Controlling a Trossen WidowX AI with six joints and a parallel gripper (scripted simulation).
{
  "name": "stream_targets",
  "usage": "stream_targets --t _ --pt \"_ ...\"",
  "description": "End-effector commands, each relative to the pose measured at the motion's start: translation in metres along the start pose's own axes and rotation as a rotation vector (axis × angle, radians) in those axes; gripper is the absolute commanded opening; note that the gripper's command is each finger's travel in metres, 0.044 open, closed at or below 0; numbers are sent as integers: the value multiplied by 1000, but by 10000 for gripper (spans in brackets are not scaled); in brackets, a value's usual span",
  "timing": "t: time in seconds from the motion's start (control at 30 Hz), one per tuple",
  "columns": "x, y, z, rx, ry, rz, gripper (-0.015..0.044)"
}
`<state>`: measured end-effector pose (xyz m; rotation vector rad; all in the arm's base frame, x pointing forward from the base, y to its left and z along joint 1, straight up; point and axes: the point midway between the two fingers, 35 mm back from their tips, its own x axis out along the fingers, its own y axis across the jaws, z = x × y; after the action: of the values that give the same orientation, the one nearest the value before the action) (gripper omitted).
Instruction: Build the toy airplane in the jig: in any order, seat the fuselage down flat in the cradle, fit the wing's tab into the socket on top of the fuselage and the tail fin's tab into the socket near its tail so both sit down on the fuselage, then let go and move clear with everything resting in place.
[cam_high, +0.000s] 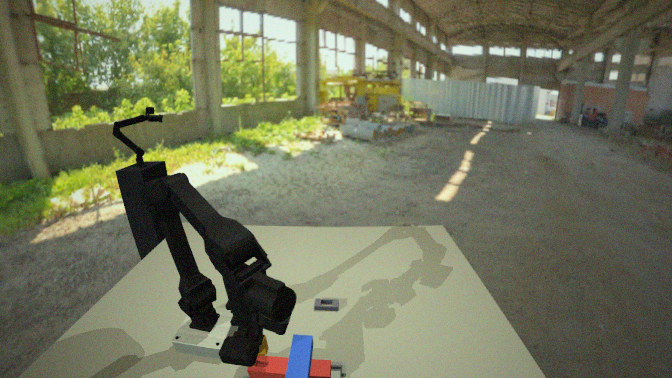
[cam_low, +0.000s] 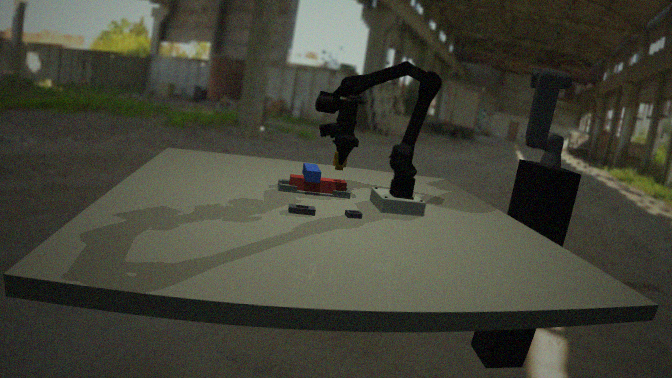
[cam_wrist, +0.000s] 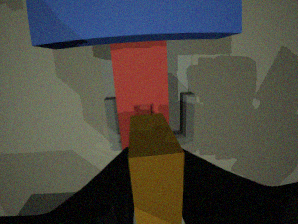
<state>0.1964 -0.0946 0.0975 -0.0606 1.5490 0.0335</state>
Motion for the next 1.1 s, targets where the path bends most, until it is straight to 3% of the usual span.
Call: stream_targets --t 0.0,0.5,1.07 --pt "1 -1 -1 -7 1 1 66" --pt "2 -1 -1 -7 1 1 66" --pt "30 -1 0 -7 1 1 66"
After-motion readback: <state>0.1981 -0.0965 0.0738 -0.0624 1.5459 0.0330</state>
